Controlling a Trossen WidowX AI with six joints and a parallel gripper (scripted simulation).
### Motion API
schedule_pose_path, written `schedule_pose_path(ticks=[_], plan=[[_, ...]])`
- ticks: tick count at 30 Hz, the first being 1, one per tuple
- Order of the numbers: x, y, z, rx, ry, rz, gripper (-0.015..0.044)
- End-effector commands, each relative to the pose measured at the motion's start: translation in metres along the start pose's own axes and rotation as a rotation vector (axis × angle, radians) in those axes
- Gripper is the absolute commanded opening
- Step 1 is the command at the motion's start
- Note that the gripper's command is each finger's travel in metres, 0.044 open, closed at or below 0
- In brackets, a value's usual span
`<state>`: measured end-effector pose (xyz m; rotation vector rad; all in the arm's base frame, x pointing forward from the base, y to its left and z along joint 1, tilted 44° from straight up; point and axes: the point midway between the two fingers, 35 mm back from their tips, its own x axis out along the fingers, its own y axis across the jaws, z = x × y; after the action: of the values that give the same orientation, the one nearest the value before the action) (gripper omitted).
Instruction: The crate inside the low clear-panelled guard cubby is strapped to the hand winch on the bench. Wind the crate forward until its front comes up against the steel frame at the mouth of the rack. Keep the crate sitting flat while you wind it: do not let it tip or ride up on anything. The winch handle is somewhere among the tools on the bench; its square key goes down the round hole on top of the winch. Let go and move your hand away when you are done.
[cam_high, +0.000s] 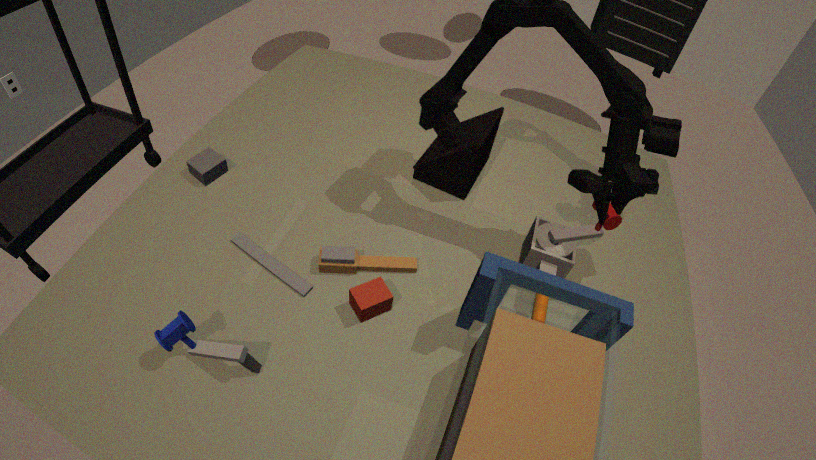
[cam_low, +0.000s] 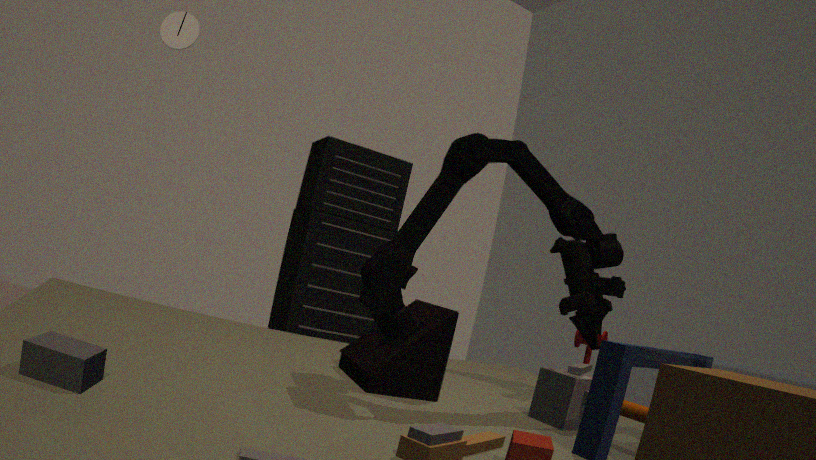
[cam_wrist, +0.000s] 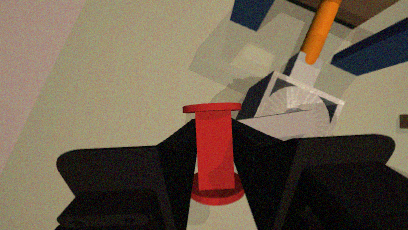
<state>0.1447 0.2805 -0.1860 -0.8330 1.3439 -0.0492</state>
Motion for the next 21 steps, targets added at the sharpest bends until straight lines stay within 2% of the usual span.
schedule_pose_path(ticks=[1,21], plan=[[-0.003,-0.001,-0.012,-0.013,0.02,-0.002,0.0],[-0.011,-0.008,-0.03,-0.014,0.022,-0.003,0.0]])
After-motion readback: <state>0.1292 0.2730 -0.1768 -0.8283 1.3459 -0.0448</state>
